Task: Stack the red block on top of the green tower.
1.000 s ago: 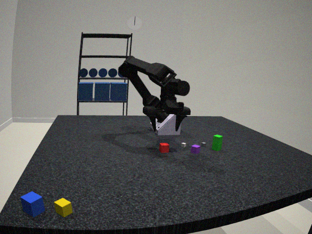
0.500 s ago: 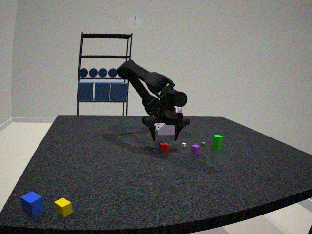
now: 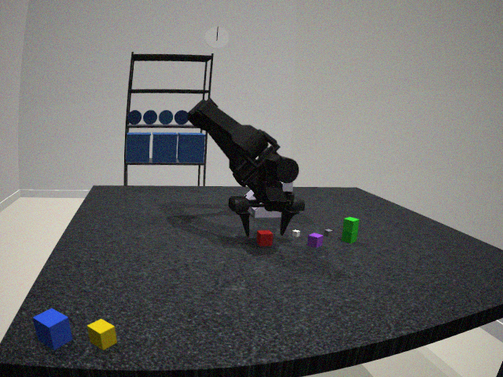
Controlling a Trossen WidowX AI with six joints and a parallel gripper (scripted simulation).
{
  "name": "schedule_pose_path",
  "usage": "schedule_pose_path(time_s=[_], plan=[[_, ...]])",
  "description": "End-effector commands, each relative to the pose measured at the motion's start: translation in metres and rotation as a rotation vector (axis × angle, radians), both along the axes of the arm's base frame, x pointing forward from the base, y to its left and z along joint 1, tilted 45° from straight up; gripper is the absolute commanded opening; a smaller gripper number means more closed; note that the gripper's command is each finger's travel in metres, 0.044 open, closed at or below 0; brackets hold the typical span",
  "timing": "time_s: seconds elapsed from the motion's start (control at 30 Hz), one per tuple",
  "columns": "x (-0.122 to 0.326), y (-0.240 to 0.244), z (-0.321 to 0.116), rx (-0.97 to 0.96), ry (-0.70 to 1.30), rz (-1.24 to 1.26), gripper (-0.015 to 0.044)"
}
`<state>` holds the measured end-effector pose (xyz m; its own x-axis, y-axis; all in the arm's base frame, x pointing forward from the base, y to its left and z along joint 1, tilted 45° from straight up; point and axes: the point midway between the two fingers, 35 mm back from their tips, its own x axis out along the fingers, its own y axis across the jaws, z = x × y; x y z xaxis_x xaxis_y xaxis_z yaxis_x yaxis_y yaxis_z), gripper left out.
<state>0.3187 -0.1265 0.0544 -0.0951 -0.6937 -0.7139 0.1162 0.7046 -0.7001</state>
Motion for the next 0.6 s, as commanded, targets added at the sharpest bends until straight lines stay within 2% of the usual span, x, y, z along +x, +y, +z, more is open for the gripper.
schedule_pose_path(time_s=[0.0, 0.57], plan=[[-0.0022, -0.0050, -0.0061, -0.005, 0.010, 0.002, 0.0440], [-0.0037, -0.0112, -0.0121, -0.006, 0.010, 0.002, 0.0440]])
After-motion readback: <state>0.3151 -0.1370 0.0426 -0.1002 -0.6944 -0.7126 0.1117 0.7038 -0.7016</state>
